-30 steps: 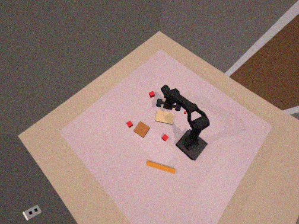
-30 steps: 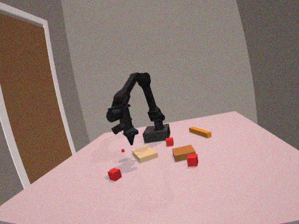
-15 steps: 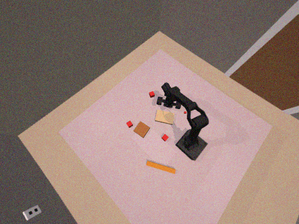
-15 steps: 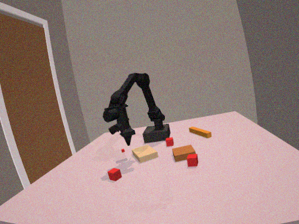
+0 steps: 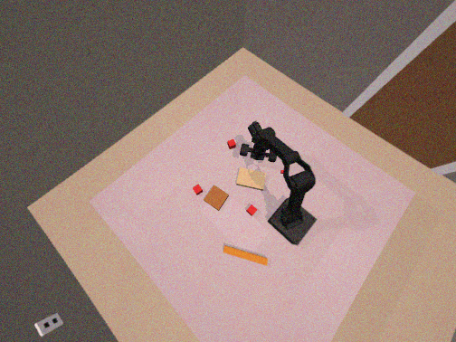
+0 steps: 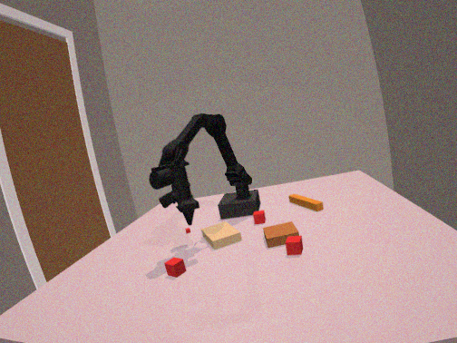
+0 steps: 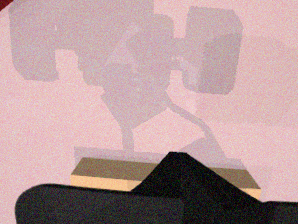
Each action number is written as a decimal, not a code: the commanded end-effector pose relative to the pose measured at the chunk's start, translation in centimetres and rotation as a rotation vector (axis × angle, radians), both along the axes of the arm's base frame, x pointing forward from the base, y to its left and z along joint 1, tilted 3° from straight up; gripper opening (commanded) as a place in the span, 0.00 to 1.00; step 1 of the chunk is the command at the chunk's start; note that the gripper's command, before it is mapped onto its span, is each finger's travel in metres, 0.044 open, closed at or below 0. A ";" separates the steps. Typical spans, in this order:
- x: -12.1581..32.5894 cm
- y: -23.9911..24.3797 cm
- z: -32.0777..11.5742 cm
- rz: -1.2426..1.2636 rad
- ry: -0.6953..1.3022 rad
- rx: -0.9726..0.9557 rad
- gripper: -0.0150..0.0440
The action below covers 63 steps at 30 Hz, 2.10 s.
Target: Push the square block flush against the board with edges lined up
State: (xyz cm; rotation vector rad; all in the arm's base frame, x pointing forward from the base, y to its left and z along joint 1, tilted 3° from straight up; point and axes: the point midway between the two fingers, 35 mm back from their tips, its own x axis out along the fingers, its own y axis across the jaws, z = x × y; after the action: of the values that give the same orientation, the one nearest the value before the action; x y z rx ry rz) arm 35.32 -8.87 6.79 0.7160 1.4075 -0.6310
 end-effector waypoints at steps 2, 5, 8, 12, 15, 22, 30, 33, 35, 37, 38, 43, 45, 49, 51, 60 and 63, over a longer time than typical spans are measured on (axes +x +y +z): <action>0.1 -0.1 0.3 0.000 0.000 0.000 0.25; -0.1 -0.3 3.7 0.002 0.003 0.004 0.25; -0.2 -0.3 4.8 0.003 0.004 0.005 0.25; -0.2 -0.3 4.8 0.003 0.004 0.005 0.25; -0.2 -0.3 4.8 0.003 0.004 0.005 0.25; -0.2 -0.3 4.8 0.003 0.004 0.005 0.25; -0.2 -0.3 4.8 0.003 0.004 0.005 0.25; -0.2 -0.3 4.8 0.003 0.004 0.005 0.25; -0.2 -0.3 4.8 0.003 0.004 0.005 0.25; -0.2 -0.3 4.8 0.003 0.004 0.005 0.25; -0.2 -0.3 4.8 0.003 0.004 0.005 0.25; -0.3 -0.3 4.7 0.004 0.006 0.001 0.25; -0.7 -0.3 4.6 0.049 0.005 -0.002 0.25; -2.0 0.0 4.1 0.186 0.002 -0.011 0.25; -2.7 0.1 3.9 0.254 0.000 -0.015 0.25; -5.8 0.7 2.7 0.562 -0.006 -0.034 0.25; -6.9 0.9 2.2 0.664 -0.009 -0.040 0.25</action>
State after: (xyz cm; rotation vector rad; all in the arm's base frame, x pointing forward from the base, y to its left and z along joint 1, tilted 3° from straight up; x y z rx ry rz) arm 29.79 -8.24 9.44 0.2823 1.5023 -0.2235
